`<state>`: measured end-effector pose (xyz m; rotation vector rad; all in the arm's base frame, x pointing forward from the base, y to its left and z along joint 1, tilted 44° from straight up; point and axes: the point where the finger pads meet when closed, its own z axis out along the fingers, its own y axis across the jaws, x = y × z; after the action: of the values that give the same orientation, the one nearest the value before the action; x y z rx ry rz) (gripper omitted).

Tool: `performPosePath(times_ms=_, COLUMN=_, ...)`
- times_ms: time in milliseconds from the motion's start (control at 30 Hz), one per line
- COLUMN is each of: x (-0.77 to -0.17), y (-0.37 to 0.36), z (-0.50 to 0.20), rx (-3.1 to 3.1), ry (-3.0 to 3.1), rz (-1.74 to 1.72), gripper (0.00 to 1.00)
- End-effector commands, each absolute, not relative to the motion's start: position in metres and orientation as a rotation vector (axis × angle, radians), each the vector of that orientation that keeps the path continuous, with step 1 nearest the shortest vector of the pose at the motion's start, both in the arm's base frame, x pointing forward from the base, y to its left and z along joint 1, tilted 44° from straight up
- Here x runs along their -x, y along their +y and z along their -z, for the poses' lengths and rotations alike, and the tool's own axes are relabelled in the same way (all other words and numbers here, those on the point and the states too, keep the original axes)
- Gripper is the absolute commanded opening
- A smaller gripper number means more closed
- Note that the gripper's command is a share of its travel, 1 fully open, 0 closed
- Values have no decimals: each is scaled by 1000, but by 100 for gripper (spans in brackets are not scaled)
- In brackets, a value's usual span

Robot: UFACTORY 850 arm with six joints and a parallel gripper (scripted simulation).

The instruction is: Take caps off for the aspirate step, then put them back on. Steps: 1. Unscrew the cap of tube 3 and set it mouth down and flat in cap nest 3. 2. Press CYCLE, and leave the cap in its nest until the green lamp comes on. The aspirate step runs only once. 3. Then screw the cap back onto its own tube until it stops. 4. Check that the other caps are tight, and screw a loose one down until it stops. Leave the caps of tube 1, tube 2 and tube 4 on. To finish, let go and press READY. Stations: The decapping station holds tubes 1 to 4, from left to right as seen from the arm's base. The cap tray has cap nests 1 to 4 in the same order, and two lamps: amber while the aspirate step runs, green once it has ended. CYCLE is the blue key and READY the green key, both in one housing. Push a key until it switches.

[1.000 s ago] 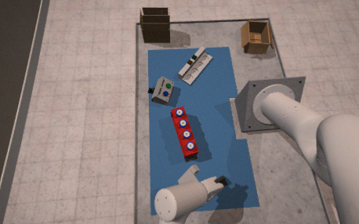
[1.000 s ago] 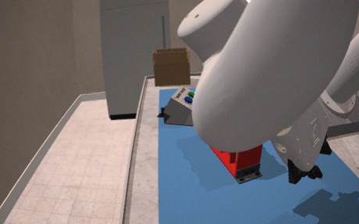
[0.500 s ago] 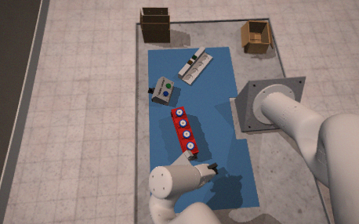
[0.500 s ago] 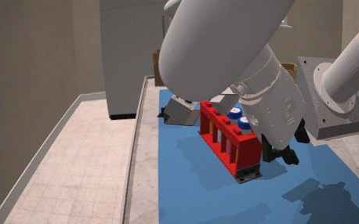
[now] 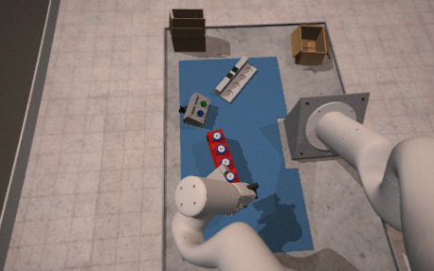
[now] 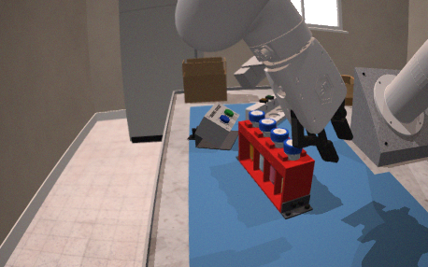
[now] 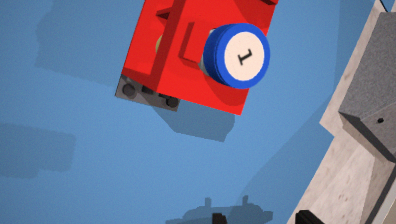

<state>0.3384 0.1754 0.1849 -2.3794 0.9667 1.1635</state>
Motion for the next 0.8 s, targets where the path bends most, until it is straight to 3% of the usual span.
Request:
performPosePath(times_ms=0, x=-344, y=163, z=-186, rx=2358, ry=991, rz=-1138, gripper=46)
performPosePath(times_ms=767, x=-376, y=101, z=-140, rx=2265, ry=1105, rz=-1023, gripper=46)
